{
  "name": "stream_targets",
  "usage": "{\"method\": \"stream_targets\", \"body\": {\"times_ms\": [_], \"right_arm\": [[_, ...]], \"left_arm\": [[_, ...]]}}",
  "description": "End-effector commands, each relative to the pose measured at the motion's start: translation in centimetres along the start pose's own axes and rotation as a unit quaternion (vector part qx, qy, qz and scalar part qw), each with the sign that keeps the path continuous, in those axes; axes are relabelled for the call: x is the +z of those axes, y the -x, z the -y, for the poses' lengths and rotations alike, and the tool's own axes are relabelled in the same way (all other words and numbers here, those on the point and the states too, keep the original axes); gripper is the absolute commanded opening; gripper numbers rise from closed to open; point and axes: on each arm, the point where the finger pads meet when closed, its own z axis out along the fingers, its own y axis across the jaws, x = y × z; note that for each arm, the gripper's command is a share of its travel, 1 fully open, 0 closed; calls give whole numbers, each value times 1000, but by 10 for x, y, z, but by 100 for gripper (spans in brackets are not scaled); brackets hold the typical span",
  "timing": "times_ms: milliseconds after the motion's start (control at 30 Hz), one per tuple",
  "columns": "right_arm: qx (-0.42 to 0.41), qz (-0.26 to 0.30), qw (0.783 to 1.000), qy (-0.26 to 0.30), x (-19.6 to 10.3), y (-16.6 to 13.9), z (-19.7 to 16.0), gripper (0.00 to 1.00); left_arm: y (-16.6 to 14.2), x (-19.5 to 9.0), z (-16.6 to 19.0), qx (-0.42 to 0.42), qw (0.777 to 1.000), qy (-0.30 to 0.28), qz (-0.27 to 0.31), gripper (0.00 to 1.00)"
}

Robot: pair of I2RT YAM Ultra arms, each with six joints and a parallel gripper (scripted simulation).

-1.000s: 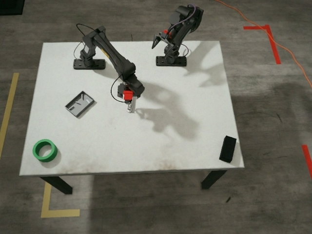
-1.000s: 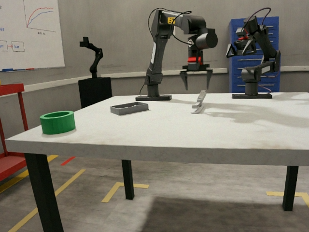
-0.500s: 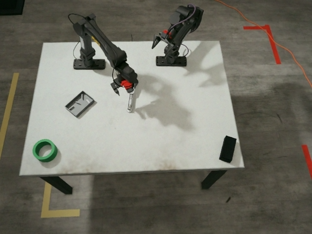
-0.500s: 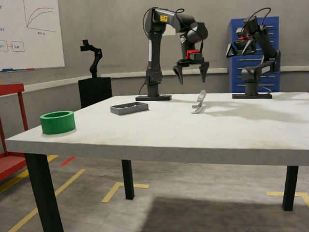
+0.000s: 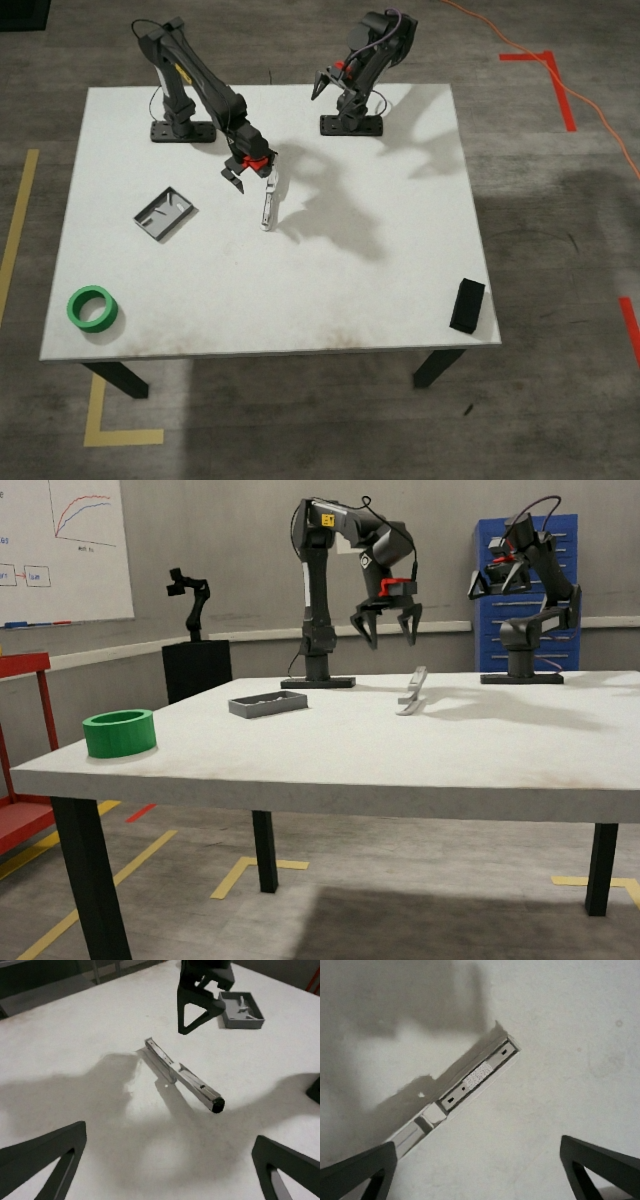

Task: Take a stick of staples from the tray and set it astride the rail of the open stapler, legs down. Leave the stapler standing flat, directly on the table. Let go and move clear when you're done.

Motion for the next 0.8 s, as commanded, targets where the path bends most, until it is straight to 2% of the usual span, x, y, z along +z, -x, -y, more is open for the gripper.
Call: {"method": "stream_targets", "body": {"times_ms": [0,767], "right_arm": [[-6,17,1000,3,-5,4,1,100],[-9,18,1000,4,-5,7,-1,100]], "left_arm": [[0,-1,0,1,1000,2,5,100],[0,-1,0,1,1000,2,5,100]]}}
